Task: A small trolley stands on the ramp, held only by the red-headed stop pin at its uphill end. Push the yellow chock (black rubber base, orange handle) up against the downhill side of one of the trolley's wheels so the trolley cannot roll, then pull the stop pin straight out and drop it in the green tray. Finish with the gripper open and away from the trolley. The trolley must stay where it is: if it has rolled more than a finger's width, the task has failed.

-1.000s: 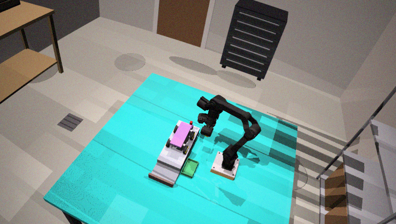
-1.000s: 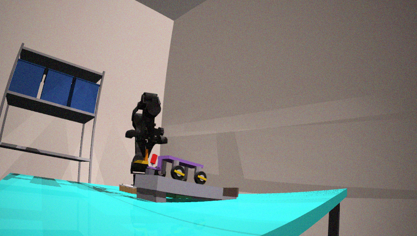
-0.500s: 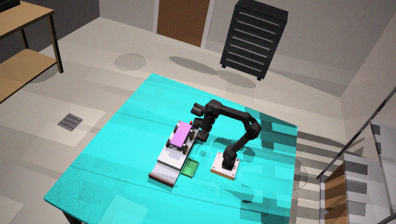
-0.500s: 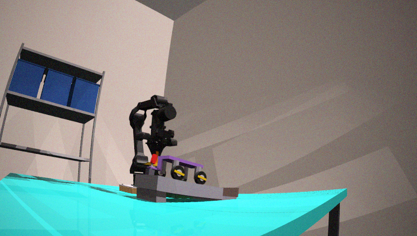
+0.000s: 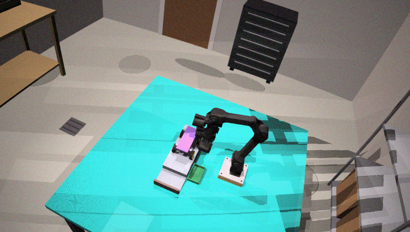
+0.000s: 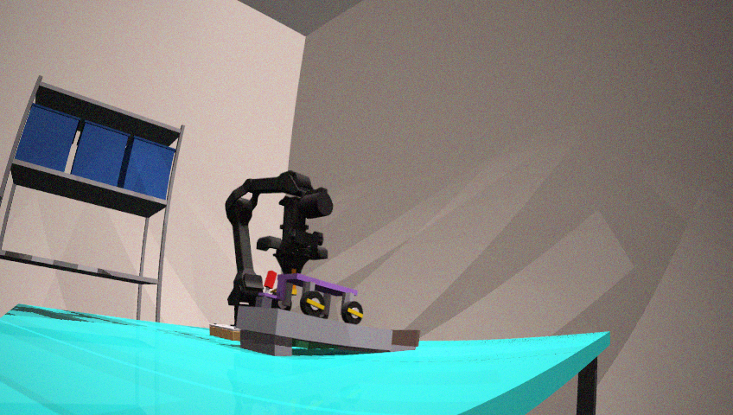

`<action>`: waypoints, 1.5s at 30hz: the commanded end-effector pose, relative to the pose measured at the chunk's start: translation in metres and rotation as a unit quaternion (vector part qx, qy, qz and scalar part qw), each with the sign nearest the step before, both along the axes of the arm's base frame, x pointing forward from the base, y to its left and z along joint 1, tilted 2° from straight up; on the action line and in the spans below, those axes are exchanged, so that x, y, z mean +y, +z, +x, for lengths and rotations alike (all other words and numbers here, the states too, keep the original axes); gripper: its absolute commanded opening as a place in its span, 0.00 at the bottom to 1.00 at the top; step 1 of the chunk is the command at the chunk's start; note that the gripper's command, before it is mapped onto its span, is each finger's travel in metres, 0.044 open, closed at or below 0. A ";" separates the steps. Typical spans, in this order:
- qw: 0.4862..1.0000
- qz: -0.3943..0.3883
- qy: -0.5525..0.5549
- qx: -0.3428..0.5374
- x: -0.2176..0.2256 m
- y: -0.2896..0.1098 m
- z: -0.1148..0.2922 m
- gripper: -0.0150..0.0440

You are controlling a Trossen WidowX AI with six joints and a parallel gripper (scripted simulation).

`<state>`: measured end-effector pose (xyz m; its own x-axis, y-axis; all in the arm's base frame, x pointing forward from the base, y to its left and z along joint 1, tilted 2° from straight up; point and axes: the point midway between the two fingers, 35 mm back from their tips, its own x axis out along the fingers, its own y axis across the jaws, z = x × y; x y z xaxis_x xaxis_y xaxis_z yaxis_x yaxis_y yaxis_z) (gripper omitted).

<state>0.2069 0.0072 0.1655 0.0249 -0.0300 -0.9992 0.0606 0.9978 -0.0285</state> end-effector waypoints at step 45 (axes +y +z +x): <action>0.999 -0.052 -0.003 0.003 0.142 -0.009 0.046 0.25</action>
<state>0.2499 0.1492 0.1563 0.0166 -0.1159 -0.9931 0.0601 0.9916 -0.1148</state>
